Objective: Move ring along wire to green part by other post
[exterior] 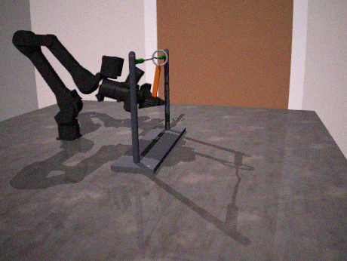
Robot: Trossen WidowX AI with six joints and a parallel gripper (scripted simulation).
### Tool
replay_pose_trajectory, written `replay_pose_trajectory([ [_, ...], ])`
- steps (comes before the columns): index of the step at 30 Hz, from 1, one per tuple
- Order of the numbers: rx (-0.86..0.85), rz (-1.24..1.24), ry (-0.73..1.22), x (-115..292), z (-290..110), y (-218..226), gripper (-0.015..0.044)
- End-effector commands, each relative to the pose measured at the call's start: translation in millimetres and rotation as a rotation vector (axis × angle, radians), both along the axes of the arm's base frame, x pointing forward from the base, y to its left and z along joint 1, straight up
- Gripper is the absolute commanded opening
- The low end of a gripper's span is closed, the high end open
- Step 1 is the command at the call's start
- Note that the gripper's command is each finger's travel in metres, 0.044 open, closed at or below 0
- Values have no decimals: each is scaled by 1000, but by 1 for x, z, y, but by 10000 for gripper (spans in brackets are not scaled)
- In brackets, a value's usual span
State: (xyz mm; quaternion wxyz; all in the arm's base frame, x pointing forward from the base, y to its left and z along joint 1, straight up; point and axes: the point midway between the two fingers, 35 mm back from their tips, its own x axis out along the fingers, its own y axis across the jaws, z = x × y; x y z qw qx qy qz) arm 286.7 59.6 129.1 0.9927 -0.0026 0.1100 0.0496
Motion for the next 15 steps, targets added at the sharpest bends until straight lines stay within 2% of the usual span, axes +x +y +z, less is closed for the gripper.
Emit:
replay_pose_trajectory([
  [1,4,-3,-2,1,1,4,-150],
  [15,7,1,-5,0,1,18,-150],
])
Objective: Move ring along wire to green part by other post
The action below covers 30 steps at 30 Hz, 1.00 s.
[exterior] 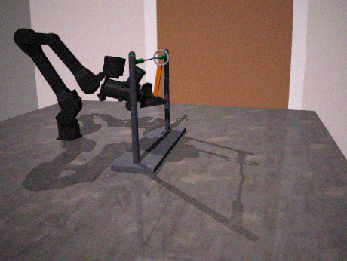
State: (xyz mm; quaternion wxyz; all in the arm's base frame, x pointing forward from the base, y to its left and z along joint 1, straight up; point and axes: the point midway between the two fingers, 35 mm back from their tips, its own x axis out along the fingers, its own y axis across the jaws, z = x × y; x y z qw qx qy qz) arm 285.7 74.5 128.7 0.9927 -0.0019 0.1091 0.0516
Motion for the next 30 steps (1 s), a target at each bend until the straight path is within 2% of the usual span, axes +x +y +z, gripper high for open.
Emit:
replay_pose_trajectory([
  [1,5,-3,-3,1,1,5,-150],
  [30,5,-2,-3,1,-13,7,-150],
])
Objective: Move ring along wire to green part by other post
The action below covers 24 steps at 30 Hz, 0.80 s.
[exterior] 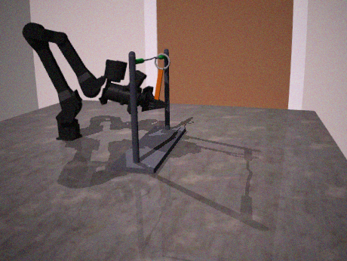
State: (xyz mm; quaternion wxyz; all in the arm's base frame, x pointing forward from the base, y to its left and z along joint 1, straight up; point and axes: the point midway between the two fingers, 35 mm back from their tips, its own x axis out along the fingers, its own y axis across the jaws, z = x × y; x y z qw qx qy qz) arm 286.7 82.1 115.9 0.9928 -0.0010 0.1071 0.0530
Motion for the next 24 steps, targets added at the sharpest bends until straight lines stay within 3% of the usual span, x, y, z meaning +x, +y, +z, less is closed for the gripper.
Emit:
replay_pose_trajectory([
  [1,3,-4,1,0,-1,-1,-150],
  [8,3,-4,1,0,-1,-1,-150],
  [20,0,0,0,-1,0,0,160],
  [24,0,-1,1,-4,2,0,160],
])
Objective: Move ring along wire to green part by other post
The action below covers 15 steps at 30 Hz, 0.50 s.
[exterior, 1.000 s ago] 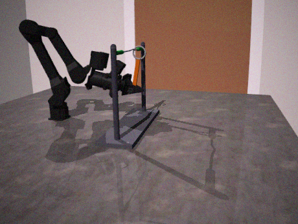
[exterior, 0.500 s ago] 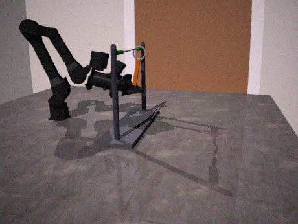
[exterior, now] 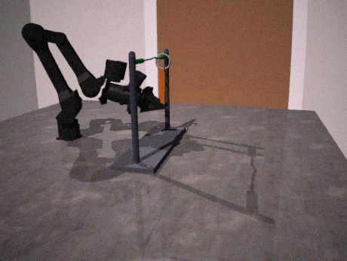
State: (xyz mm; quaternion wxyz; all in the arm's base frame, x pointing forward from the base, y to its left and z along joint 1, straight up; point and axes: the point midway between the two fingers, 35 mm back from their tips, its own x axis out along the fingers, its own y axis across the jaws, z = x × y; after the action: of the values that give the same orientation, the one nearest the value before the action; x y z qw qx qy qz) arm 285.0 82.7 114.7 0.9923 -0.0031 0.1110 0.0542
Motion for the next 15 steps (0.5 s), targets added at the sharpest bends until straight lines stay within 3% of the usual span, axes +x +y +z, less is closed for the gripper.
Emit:
replay_pose_trajectory([
  [1,5,-4,-7,-4,4,-1,160],
  [15,6,-5,-5,-23,10,-2,160],
])
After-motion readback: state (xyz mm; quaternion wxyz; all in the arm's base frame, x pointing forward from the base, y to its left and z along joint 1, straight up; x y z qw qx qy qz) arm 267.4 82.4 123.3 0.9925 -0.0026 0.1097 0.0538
